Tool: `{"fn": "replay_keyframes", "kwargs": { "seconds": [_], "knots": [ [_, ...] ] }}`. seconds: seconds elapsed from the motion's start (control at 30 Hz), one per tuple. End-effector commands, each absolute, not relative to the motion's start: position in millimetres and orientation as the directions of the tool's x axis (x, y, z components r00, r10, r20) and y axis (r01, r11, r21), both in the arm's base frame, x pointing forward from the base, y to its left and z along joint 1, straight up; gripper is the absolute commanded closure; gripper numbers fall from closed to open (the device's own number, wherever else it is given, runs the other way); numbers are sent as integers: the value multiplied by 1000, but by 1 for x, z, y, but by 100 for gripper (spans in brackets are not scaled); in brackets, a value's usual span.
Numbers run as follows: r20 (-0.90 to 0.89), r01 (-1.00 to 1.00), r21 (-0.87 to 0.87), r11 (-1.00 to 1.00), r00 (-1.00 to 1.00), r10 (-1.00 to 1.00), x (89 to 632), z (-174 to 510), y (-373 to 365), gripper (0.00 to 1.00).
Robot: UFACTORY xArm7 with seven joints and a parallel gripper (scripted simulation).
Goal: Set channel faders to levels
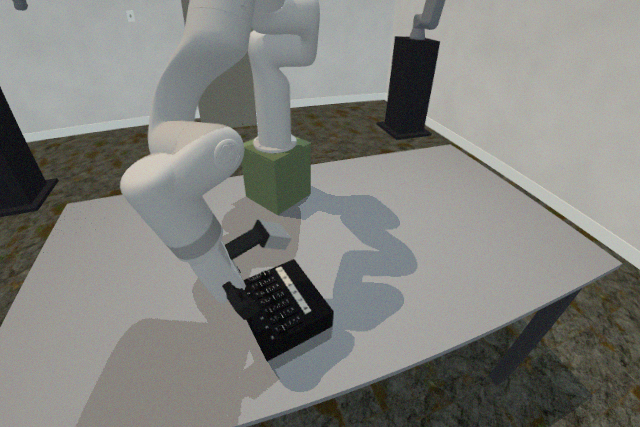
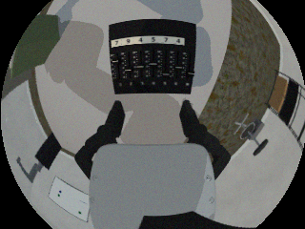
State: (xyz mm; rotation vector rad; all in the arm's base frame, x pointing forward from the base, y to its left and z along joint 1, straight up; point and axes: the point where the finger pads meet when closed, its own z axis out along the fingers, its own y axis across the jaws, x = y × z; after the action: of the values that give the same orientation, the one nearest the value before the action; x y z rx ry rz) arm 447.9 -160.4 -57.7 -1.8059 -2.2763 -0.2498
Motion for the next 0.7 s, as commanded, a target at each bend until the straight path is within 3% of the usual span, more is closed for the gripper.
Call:
{"fn": "replay_keyframes", "kwargs": {
  "seconds": [0.0,0.67],
  "knots": [
    [277,974,-3,228,-218,936,449,-56,-161,0],
    [235,979,-24,204,-193,953,447,-48,-154,0]
  ]
}}
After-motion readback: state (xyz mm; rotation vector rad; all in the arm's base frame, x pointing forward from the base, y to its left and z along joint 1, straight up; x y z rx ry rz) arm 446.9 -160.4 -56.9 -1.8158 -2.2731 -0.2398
